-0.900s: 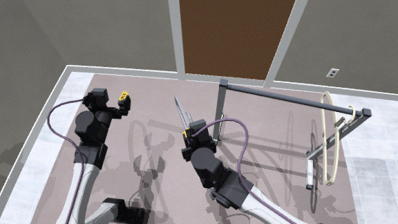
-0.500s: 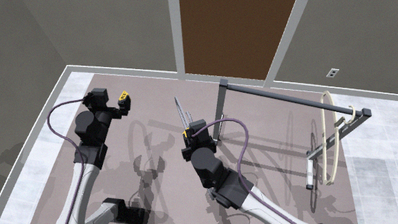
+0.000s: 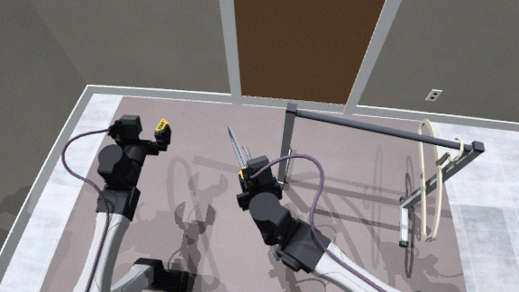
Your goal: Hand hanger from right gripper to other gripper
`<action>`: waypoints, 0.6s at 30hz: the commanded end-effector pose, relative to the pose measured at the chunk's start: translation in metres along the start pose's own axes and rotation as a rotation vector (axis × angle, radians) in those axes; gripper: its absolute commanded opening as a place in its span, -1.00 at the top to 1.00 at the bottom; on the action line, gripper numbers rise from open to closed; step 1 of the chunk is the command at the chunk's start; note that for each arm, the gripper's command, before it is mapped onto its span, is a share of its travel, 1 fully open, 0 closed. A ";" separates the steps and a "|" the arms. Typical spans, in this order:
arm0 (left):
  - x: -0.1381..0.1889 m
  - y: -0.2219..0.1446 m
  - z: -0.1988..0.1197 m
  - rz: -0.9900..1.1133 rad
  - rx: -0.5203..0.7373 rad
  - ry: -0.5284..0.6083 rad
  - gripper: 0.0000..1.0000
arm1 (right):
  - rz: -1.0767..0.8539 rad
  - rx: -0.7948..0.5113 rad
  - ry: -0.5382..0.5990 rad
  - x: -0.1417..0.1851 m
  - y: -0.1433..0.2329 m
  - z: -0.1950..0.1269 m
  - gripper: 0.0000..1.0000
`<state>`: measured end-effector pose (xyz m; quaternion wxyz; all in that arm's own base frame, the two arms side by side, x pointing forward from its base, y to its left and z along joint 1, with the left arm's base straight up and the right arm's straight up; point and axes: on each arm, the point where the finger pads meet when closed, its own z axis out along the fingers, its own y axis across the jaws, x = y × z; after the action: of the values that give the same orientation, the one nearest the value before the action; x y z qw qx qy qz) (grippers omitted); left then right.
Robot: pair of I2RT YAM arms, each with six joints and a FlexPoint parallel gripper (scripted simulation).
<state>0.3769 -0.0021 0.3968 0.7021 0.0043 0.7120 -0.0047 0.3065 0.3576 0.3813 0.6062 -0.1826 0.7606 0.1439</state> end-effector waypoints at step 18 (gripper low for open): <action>-0.005 -0.123 -0.128 -0.035 0.893 -0.079 -1.00 | 0.014 -0.002 -0.024 -0.010 -0.001 -0.004 1.00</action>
<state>0.2740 -0.0938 0.4133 0.6944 0.2218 0.6437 -0.2327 0.3065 0.3576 0.3813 0.6062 -0.1827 0.7606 0.1438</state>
